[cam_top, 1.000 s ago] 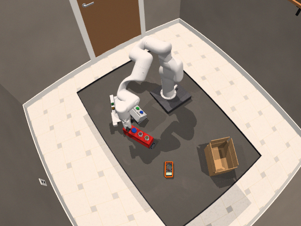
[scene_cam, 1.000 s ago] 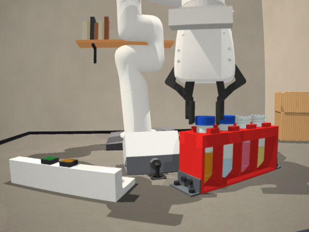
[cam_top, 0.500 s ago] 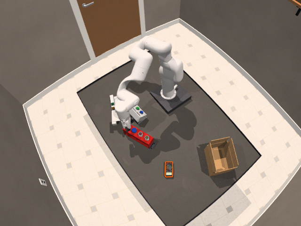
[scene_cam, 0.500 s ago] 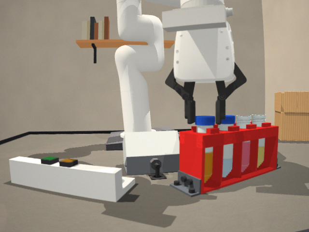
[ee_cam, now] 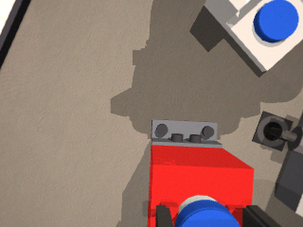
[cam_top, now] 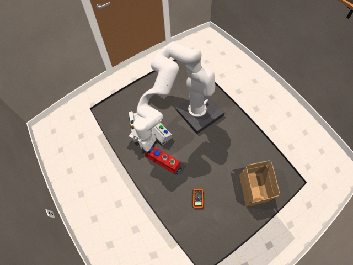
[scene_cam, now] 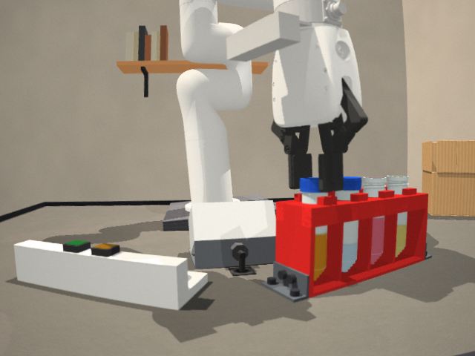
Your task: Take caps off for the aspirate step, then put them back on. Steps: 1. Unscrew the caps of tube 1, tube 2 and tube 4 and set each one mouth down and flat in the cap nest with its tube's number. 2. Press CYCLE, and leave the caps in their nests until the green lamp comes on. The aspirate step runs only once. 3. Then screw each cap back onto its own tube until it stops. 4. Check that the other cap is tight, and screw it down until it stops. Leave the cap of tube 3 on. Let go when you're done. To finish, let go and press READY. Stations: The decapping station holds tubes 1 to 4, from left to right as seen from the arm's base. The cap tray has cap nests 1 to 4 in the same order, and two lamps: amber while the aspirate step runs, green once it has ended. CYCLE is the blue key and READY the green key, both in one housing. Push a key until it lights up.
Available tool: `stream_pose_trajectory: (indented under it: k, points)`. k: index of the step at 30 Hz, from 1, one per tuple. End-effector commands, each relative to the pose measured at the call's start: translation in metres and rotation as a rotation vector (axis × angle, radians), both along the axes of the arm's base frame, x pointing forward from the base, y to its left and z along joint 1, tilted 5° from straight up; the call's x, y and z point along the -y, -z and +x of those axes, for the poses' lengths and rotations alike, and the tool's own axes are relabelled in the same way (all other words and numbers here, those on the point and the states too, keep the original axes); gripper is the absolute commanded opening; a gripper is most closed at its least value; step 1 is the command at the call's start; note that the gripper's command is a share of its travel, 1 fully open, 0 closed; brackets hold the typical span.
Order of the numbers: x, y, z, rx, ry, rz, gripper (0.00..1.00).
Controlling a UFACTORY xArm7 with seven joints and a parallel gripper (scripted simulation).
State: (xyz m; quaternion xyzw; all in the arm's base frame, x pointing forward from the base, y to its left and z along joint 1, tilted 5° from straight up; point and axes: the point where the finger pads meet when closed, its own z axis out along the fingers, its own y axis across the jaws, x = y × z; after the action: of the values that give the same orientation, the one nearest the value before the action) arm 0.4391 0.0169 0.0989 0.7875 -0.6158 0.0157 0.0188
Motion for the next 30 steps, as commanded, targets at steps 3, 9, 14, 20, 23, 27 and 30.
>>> stream_pose_trajectory:
  k: [3, 9, 14, 20, 23, 27, 30]
  points:
    - [-0.0004, -0.0018, 0.0017, 0.031, 0.36, -0.031, 0.46]
    - [-0.0004, -0.0018, 0.0017, 0.047, 0.612, -0.029, 0.46]
    - [-0.0004, -0.0018, 0.0017, 0.06, 0.811, -0.028, 0.46]
    - [-0.0005, -0.0019, 0.0017, 0.062, 0.822, -0.03, 0.46]
    - [-0.0005, -0.002, 0.0017, 0.062, 0.822, -0.03, 0.46]
    - [-0.0005, -0.002, 0.0017, 0.062, 0.822, -0.03, 0.0]
    - [-0.0005, -0.002, 0.0017, 0.062, 0.822, -0.03, 0.0]
